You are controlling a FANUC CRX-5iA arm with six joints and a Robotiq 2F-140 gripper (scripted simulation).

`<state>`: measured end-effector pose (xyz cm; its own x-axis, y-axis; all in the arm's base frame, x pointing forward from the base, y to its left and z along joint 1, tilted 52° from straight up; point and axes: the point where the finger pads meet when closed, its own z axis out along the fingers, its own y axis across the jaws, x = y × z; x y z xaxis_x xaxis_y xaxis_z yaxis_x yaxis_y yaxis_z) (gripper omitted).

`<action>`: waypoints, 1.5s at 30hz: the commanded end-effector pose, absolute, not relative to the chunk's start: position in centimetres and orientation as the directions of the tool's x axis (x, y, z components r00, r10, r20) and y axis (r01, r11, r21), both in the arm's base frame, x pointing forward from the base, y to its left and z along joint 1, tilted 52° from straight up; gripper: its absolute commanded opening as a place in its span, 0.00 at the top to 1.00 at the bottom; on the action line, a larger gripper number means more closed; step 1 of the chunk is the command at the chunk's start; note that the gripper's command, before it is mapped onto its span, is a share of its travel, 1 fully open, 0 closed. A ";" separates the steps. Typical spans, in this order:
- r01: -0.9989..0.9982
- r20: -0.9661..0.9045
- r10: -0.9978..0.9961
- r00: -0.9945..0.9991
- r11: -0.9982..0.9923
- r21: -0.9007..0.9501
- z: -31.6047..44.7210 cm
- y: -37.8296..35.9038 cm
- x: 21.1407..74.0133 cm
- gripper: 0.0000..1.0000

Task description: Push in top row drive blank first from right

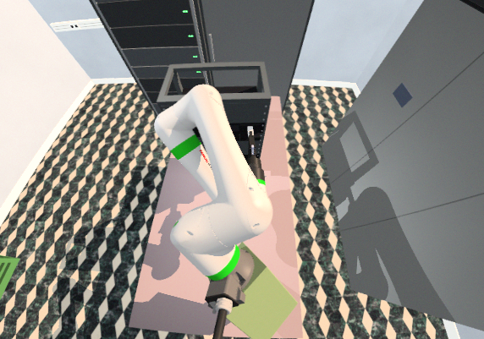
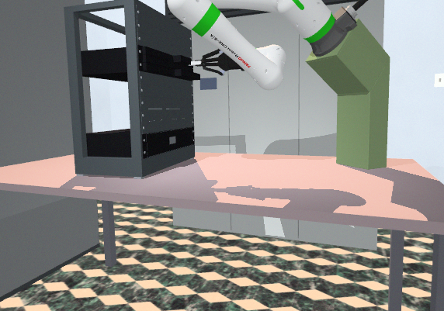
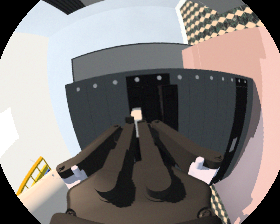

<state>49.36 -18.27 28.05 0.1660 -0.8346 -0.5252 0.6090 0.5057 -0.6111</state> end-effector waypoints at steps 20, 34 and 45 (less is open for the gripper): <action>0.610 -0.525 -0.835 0.165 0.505 -0.611 28.1 -18.3 49.4 0.90; 0.610 -0.525 -0.835 0.165 0.505 -0.611 28.1 -18.3 49.4 0.90; 0.610 -0.525 -0.835 0.165 0.505 -0.611 27.6 -18.1 48.7 0.90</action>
<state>48.81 -18.12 27.63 0.1656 -0.8348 -0.5251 0.6087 0.5055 -0.6116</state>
